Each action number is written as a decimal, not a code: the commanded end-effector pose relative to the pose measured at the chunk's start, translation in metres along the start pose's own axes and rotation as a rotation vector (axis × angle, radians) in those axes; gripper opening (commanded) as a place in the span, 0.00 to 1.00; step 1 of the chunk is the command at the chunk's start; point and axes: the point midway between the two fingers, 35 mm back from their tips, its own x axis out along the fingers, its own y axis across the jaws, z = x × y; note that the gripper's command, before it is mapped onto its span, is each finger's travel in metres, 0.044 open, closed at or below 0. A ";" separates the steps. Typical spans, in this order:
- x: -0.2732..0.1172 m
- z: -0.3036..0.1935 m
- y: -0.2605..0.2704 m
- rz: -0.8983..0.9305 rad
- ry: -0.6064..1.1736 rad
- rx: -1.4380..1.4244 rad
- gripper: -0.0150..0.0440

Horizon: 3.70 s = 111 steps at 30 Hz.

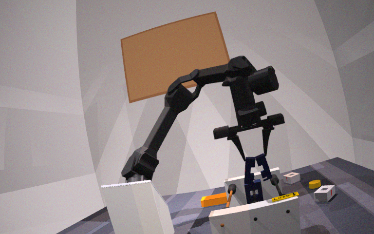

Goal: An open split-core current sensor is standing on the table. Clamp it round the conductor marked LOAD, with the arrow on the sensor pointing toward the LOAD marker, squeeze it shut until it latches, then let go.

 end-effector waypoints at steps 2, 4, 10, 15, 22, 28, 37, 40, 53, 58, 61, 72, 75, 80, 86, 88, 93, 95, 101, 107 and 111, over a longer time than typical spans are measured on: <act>0.005 0.009 0.014 -0.001 0.004 0.012 0.25; 0.007 0.013 0.020 -0.001 0.004 0.016 0.25; 0.015 0.026 0.037 0.000 0.003 0.027 0.25; 0.022 0.037 0.049 0.001 0.003 0.037 0.25; 0.029 0.037 0.050 0.001 0.003 0.037 0.25; 0.039 0.038 0.051 0.001 0.003 0.037 0.25; 0.053 0.038 0.052 0.001 0.004 0.037 0.25; 0.058 0.038 0.052 0.002 0.004 0.037 0.25; 0.078 0.038 0.051 0.001 0.005 0.037 0.25; 0.074 0.038 0.052 0.003 0.002 0.034 0.25; 0.074 0.038 0.052 0.003 0.002 0.034 0.25; 0.074 0.038 0.052 0.003 0.002 0.034 0.25; 0.074 0.038 0.052 0.003 0.002 0.034 0.25; 0.074 0.038 0.052 0.003 0.002 0.034 0.25; 0.074 0.038 0.052 0.003 0.002 0.034 0.25; 0.074 0.038 0.052 0.003 0.002 0.034 0.25; 0.074 0.038 0.052 0.003 0.002 0.034 0.25; 0.074 0.038 0.052 0.003 0.002 0.034 0.25; 0.074 0.038 0.052 0.003 0.002 0.034 0.39; 0.074 0.038 0.052 0.003 0.002 0.034 0.65; 0.074 0.038 0.052 0.003 0.002 0.034 0.83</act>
